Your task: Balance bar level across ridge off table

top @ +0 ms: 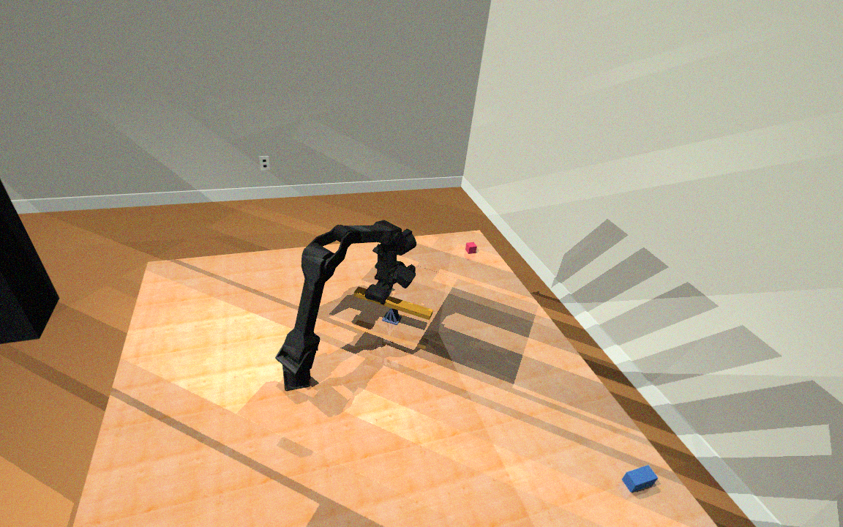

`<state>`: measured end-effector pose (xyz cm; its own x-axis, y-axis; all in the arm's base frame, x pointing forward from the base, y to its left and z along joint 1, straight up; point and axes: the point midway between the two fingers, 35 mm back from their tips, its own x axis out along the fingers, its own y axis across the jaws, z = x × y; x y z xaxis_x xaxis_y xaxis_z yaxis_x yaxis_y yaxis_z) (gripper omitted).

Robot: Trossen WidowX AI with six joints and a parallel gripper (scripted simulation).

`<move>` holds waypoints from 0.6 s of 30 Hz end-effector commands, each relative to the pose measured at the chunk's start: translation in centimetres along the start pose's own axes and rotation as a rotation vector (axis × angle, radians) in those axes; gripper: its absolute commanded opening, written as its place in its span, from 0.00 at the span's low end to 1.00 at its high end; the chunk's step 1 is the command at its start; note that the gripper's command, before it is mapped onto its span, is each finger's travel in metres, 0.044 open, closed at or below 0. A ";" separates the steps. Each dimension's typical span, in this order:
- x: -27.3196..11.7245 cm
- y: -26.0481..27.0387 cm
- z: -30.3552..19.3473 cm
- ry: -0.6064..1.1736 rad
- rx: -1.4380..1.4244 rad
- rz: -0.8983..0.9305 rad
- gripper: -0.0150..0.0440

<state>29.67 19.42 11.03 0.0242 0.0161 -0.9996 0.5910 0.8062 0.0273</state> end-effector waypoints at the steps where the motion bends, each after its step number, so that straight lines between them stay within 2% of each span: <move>1: 0.2 0.0 0.0 0.000 0.004 0.000 0.25; 18: 0.3 0.0 0.0 0.000 0.004 0.000 0.25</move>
<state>29.65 19.43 10.94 0.0257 0.0170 -0.9995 0.5907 0.8064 0.0289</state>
